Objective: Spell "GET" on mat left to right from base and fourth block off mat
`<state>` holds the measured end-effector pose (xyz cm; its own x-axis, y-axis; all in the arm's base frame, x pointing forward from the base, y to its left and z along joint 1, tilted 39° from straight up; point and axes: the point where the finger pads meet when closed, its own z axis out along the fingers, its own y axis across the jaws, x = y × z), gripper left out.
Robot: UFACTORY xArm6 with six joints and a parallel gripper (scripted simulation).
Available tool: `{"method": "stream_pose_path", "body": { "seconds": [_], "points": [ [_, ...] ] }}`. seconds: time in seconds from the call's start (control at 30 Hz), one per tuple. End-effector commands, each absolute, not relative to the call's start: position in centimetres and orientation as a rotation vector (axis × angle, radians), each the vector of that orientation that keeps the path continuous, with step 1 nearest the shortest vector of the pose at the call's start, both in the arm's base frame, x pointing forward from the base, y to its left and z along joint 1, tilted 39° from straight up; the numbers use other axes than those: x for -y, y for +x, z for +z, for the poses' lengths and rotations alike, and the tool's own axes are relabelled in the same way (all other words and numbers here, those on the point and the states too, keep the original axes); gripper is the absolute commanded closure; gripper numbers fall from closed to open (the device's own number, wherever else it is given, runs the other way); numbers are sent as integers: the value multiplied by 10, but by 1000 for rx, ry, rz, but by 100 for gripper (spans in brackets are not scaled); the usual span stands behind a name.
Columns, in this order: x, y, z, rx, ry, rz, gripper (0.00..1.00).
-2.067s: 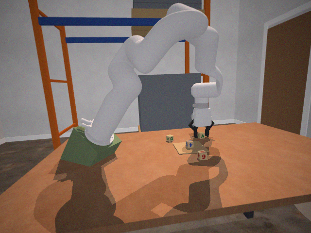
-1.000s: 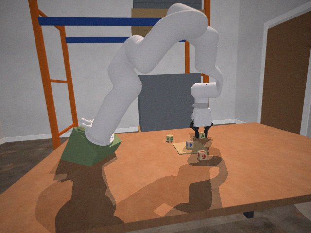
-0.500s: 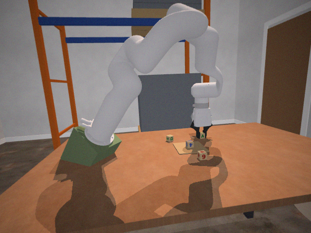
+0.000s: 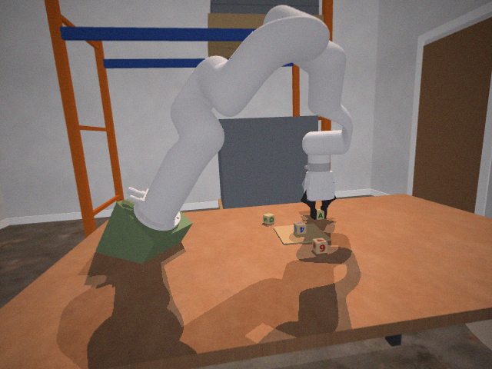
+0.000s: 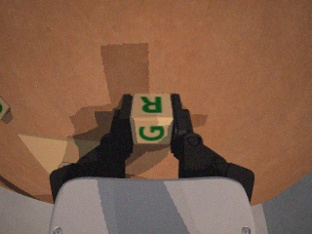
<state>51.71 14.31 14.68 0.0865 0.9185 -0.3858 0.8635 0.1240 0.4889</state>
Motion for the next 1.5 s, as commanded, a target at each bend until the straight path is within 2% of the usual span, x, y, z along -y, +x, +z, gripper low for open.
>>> {"method": "stream_pose_path", "body": {
  "seconds": [0.0, 0.57, 1.13, 1.47],
  "points": [
    [-144, 518, 148, -1766, 1729, 115, 73],
    [-145, 516, 151, -1766, 1729, 115, 73],
    [-179, 471, 222, -1766, 1729, 115, 73],
    [-181, 468, 226, -1766, 1729, 115, 73]
  ]
}}
